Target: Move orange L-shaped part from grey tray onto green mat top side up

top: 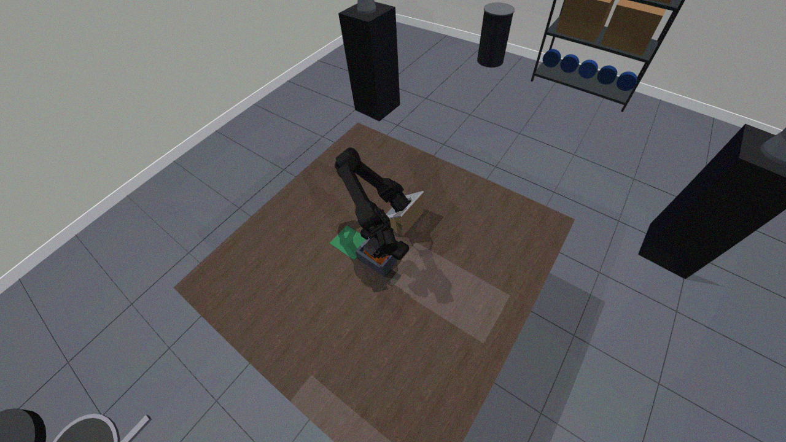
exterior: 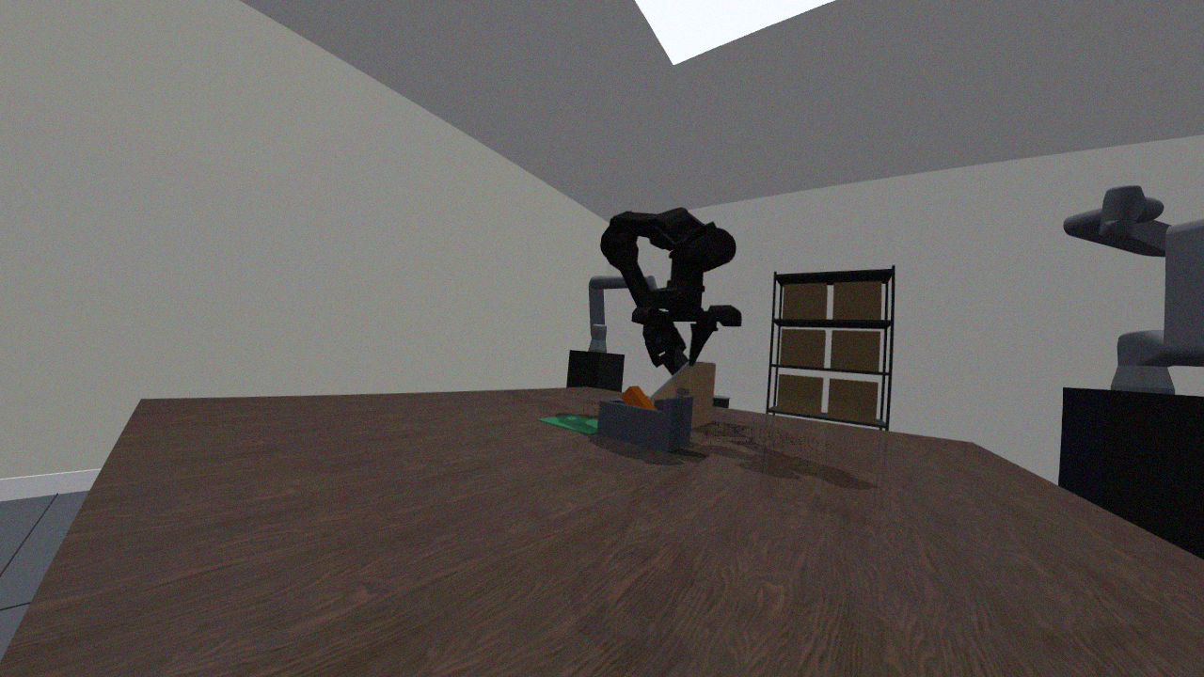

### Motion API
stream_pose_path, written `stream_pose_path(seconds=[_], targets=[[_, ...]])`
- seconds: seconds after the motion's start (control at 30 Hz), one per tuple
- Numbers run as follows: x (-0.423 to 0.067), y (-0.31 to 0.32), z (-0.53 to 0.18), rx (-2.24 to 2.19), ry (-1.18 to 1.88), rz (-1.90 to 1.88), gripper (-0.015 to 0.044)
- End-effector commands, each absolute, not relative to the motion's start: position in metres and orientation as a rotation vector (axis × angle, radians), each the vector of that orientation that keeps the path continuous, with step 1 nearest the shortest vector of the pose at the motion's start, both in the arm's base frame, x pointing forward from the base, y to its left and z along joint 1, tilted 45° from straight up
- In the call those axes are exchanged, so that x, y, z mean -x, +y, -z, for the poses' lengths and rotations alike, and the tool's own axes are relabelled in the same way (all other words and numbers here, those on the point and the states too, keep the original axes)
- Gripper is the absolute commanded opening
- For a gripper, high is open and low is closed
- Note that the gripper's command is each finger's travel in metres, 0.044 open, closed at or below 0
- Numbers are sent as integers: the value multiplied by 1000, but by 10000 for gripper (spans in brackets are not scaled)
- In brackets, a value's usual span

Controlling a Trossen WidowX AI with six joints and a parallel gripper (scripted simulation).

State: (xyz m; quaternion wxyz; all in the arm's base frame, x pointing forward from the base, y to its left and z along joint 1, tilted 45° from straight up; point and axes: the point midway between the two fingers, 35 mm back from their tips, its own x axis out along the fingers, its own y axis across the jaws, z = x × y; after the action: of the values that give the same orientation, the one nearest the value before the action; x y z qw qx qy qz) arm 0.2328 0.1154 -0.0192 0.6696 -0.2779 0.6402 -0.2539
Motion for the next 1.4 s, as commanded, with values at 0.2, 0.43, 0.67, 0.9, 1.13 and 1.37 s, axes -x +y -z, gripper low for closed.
stream_pose_path(seconds=[0.2, 0.43, 0.67, 0.9, 1.13, 1.37], targets=[[-233, 116, 19, 627, 1442, 570, 180], [-236, 109, 12, 787, 1513, 427, 280], [-241, 87, -10, 1256, 1670, -47, 280], [-243, 64, -32, 1705, 1727, -604, 280], [-243, 59, -36, 1793, 1724, -731, 280], [-243, 54, -31, 1793, 1723, -731, 280]])
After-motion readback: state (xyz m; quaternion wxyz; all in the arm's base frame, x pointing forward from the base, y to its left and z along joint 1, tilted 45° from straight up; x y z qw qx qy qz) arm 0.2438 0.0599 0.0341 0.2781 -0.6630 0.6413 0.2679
